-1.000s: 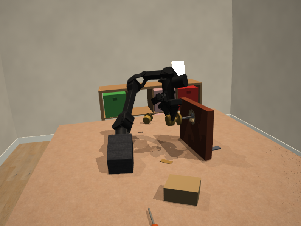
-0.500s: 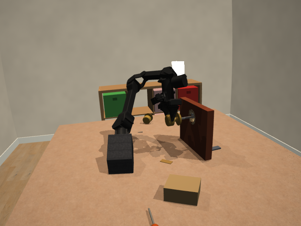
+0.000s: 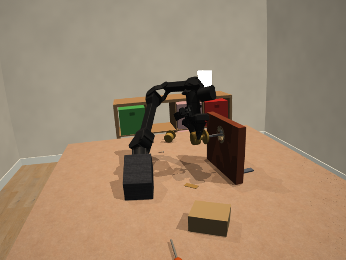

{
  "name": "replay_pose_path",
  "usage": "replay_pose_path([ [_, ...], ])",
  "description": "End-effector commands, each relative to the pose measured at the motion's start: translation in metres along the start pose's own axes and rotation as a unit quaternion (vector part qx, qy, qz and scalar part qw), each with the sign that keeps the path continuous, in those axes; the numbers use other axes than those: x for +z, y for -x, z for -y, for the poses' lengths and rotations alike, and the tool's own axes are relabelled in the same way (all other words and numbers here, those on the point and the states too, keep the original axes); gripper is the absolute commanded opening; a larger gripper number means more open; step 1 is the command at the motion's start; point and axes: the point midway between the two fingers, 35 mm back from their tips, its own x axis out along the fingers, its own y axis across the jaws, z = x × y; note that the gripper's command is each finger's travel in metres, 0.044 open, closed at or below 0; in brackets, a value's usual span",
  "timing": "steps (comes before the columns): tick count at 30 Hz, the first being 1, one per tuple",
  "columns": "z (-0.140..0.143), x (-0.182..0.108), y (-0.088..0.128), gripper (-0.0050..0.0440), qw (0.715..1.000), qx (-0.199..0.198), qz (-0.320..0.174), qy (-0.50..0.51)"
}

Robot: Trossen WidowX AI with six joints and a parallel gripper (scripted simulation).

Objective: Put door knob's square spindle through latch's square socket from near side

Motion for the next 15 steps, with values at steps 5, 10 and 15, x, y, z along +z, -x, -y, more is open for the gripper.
replay_pose_path([
  [5,-0.0014,-0.0032,0.0026,0.0000,1.000,0.003,-0.004,-0.001],
  [10,-0.0014,-0.0029,0.0027,0.0000,1.000,0.003,-0.004,-0.001],
  [15,-0.0015,-0.0008,0.0027,0.0000,1.000,0.004,-0.006,0.000],
])
